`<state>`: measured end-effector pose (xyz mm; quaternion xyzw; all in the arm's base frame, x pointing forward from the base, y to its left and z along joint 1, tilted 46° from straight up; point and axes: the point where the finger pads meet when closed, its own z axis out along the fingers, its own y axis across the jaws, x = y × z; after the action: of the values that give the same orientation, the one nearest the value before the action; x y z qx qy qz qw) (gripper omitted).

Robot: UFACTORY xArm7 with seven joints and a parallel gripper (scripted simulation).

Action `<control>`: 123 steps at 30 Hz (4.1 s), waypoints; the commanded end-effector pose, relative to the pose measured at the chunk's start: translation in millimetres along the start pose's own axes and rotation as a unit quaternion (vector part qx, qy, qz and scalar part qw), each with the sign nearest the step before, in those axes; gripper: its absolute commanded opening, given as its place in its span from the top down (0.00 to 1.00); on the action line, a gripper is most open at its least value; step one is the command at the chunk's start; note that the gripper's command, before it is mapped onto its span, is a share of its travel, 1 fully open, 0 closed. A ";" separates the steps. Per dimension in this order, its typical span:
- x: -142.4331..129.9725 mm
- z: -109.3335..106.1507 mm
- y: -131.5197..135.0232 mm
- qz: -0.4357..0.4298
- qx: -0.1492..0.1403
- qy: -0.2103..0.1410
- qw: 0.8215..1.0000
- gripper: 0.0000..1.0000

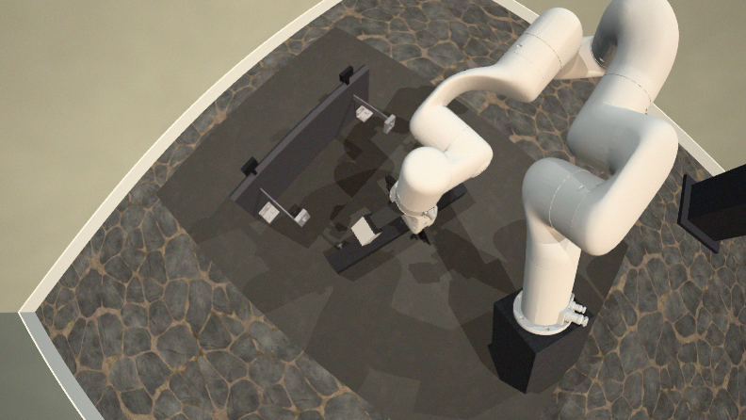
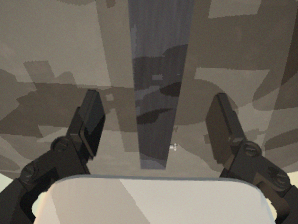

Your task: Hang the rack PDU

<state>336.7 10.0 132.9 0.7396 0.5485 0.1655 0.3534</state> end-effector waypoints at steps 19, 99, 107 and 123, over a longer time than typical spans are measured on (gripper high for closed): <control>6.0 52.5 1.8 0.000 -0.003 0.003 1.000 0.03; 5.5 -40.1 1.3 0.000 -0.003 0.003 1.000 1.00; 5.4 -46.8 1.3 0.000 -0.003 0.003 1.000 1.00; 5.4 -47.3 1.3 0.000 -0.003 0.003 1.000 1.00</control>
<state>309.4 30.5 165.3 0.7386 0.5488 0.1684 0.3536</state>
